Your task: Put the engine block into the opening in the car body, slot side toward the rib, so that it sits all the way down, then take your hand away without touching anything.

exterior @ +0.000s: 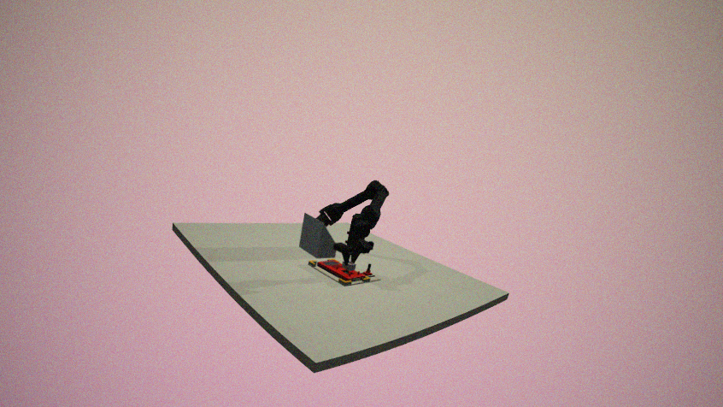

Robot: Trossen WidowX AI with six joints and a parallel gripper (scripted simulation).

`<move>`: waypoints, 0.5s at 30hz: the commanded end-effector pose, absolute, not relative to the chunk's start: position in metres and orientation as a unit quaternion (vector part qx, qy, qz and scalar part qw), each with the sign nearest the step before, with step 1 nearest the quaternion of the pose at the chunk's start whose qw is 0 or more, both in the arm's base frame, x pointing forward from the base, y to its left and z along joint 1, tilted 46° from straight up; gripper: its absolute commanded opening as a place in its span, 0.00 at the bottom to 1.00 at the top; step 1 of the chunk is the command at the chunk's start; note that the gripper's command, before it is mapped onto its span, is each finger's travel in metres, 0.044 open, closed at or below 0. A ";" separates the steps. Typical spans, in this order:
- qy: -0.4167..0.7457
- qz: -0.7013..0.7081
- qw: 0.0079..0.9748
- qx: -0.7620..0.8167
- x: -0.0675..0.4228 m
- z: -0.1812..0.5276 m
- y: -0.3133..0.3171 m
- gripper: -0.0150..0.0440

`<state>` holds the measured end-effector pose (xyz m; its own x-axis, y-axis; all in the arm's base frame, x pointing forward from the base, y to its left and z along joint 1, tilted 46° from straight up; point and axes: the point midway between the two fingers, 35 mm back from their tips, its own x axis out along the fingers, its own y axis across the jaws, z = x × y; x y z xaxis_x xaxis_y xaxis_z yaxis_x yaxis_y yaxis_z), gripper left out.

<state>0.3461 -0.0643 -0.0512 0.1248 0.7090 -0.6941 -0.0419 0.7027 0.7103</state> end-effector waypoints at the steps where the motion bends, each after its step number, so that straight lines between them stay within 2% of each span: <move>1: 0.605 0.270 0.697 0.275 0.345 -0.053 -0.063 0.52; 15: 0.607 0.265 0.694 0.281 0.346 -0.055 -0.061 0.52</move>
<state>0.3464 -0.0619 -0.0537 0.1236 0.7080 -0.6953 -0.0335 0.7033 0.7101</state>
